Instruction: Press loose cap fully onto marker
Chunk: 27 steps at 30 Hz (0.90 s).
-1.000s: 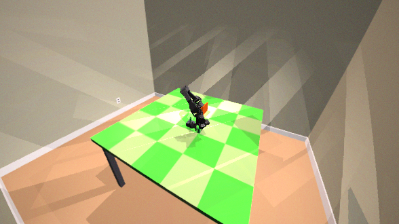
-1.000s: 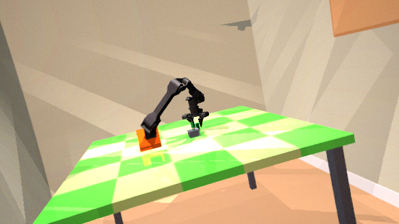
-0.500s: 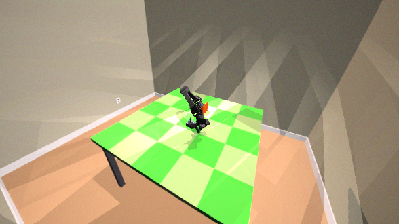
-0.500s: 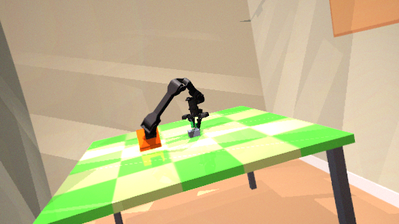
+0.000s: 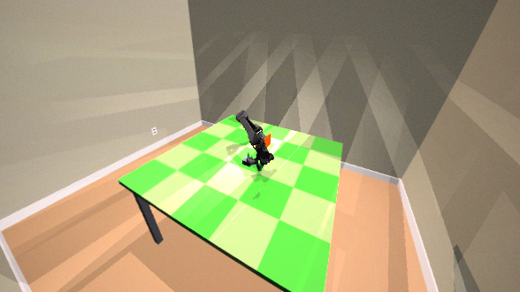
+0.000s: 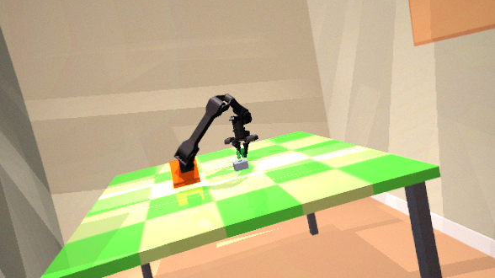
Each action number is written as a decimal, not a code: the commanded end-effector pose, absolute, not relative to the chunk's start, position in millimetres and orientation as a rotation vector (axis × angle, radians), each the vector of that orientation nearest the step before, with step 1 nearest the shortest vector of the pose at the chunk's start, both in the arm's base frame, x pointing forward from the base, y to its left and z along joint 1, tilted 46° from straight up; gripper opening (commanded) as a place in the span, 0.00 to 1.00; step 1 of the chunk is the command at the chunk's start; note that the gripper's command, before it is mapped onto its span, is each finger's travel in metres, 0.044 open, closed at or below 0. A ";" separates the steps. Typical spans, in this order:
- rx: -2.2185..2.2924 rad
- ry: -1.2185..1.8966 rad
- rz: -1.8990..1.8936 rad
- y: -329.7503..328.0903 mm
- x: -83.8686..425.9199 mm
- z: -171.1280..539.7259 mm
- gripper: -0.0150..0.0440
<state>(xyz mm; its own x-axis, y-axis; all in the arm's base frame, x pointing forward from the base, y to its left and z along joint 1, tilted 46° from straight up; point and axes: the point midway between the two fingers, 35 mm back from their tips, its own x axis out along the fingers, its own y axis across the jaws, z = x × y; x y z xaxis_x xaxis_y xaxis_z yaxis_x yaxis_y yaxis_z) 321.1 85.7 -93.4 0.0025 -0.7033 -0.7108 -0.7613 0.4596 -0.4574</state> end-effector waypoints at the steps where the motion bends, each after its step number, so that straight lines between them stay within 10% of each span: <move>1: -1.250 1.714 0.067 96.2 323.2 -81.5 0.25; 27: -1.251 1.723 0.057 97.9 309.1 -21.2 0.25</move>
<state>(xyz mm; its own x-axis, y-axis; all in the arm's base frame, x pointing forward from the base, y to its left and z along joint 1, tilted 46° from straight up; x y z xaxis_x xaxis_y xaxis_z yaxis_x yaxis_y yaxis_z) 313.9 100.9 -32.5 0.0012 -0.7066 -0.7076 -0.7519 0.4658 -0.4665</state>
